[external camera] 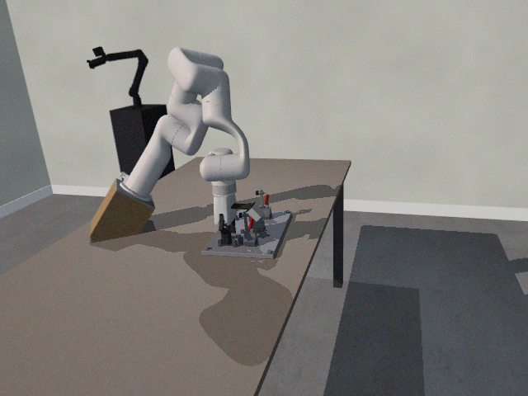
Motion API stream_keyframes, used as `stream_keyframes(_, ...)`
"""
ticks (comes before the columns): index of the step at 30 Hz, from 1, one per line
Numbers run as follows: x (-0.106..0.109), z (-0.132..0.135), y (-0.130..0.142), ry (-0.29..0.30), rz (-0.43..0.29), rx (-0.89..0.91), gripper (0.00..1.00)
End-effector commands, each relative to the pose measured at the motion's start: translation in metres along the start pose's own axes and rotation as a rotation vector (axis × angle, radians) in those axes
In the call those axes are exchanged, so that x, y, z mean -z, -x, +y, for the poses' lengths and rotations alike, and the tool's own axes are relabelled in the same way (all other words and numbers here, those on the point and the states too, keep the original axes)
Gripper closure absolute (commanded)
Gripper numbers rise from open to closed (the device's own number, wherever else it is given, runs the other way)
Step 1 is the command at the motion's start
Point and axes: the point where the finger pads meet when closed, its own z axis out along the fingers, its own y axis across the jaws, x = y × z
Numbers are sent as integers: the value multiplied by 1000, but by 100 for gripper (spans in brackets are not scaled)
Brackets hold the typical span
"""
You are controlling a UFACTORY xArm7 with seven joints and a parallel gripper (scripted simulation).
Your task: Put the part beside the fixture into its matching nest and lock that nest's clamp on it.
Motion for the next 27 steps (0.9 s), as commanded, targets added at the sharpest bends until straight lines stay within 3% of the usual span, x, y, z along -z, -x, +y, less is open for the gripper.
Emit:
stream_keyframes(1,1,1,0,2,1,0,100)
stream_keyframes(12,1,1,0,2,1,0,100)
stream_keyframes(13,1,1,0,2,1,0,0)
stream_keyframes(27,1,1,0,2,1,0,0)
